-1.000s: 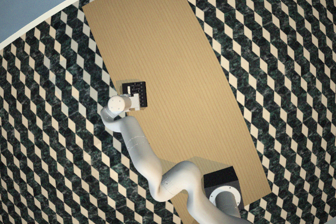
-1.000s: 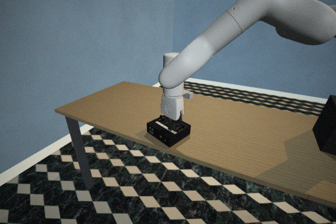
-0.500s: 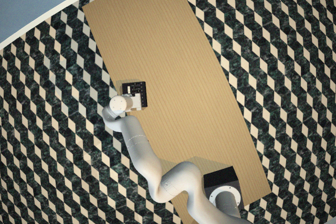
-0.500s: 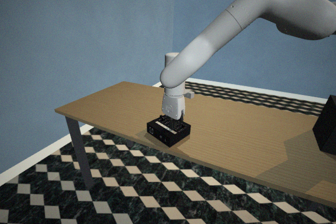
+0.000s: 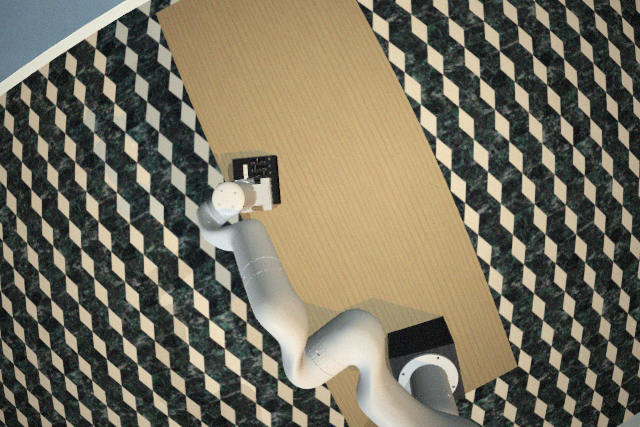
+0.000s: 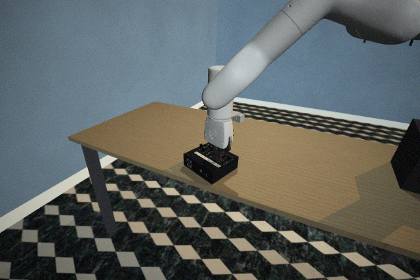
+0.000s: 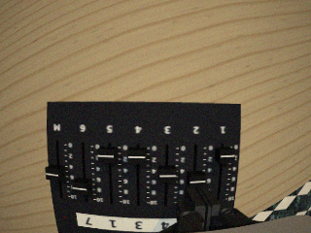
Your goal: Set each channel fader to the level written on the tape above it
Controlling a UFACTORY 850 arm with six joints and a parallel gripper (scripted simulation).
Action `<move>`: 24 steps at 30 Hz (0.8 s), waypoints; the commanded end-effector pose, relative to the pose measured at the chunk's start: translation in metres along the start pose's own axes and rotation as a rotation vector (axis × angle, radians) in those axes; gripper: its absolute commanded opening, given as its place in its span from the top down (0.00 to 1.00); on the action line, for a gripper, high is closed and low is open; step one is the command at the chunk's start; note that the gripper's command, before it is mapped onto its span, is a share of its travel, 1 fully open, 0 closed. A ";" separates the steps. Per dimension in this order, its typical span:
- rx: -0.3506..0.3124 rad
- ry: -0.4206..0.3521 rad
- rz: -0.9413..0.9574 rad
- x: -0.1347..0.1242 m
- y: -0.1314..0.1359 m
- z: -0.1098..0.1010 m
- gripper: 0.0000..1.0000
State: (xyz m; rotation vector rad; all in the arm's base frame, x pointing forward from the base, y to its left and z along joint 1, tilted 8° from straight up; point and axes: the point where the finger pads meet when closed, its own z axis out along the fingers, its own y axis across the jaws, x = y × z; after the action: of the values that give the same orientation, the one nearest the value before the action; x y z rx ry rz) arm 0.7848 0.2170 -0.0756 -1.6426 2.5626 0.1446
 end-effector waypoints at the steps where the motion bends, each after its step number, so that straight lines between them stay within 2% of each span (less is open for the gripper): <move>1: 0.002 -0.002 0.000 0.002 -0.001 -0.002 1.00; 24: 0.002 -0.002 0.000 0.012 -0.001 -0.002 1.00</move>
State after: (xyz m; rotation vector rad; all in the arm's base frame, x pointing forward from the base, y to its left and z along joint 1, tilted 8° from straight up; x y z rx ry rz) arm 0.7801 0.2069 -0.0770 -1.6425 2.5622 0.1445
